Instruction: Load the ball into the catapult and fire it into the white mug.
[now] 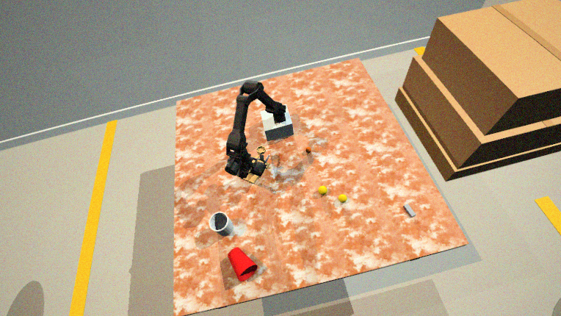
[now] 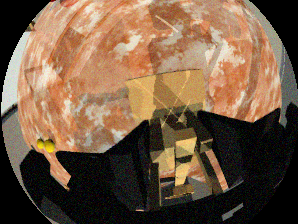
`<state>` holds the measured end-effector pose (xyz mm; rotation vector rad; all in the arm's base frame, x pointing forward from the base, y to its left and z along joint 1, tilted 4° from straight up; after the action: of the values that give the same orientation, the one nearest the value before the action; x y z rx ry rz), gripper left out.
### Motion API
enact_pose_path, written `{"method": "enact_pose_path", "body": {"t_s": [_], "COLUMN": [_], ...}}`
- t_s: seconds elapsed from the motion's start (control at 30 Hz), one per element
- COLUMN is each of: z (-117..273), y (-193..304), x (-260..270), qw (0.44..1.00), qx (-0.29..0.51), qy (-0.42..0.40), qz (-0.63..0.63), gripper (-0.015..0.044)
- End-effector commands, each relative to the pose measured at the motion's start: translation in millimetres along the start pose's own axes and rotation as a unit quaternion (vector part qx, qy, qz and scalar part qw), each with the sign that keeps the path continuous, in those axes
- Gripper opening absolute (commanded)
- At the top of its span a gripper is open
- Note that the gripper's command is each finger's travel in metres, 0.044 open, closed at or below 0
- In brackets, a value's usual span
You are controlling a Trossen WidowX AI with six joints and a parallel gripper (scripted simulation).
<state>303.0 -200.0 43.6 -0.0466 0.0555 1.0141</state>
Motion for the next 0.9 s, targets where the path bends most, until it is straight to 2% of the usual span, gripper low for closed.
{"method": "enact_pose_path", "body": {"t_s": [0.0,0.87], "z": [4,-38], "y": [-2,-3], "x": [2,2], "qw": [1.000,1.000], "qx": [-0.006,-0.006], "qy": [-0.002,-0.002], "qz": [0.005,0.005], "gripper": [0.0000,0.0000]}}
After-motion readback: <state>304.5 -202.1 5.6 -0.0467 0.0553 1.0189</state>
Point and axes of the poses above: the point midway between the two fingers, 35 mm back from their tips, its own z axis back along the fingers, its own x axis across the jaws, y = z × x, the point moved 2 cm from there along z, back along the fingers, and after that the axes turned 3 degrees about z, right-handed, at the moved point
